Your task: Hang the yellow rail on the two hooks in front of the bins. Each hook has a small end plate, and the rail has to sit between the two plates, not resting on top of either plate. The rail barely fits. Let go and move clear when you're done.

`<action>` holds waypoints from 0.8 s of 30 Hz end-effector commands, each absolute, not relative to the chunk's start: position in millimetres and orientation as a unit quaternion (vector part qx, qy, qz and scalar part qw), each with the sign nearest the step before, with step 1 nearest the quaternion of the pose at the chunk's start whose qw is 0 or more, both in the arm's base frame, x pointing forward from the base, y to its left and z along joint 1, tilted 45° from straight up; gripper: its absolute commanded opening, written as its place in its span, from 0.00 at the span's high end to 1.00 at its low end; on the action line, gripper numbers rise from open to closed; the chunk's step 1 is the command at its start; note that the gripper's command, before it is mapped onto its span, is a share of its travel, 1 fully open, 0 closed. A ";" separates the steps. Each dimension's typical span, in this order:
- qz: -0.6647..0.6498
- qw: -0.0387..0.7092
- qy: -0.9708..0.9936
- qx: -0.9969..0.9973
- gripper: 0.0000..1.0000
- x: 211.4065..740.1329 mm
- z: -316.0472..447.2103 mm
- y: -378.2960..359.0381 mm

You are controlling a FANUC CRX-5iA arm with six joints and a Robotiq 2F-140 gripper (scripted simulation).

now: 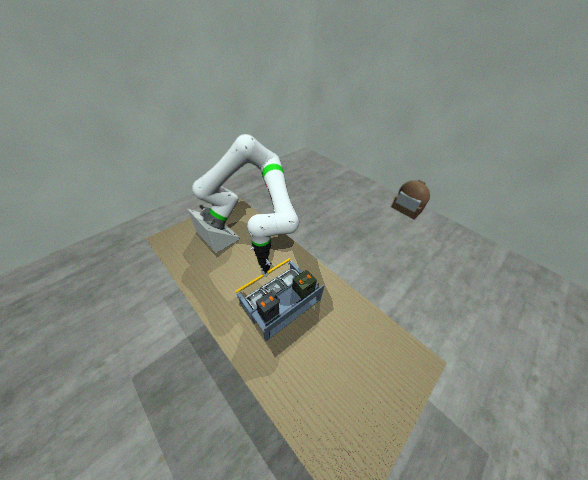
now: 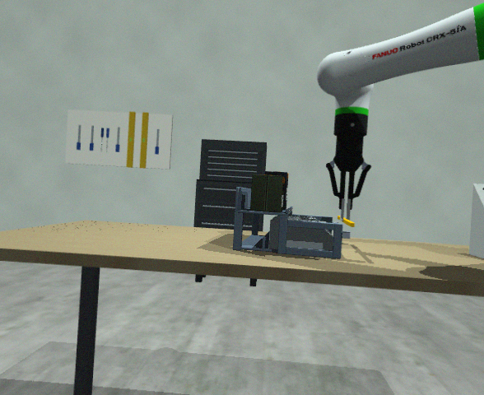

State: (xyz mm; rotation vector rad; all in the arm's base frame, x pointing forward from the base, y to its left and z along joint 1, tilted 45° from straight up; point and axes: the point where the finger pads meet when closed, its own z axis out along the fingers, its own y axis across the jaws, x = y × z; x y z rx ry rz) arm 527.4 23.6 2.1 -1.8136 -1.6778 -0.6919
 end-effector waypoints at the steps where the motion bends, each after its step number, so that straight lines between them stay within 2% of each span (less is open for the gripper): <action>1: -0.259 0.284 -0.627 -0.678 1.00 529.0 1.7 23.6; 24: -0.259 0.284 -0.627 -0.678 1.00 546.3 -2.5 25.7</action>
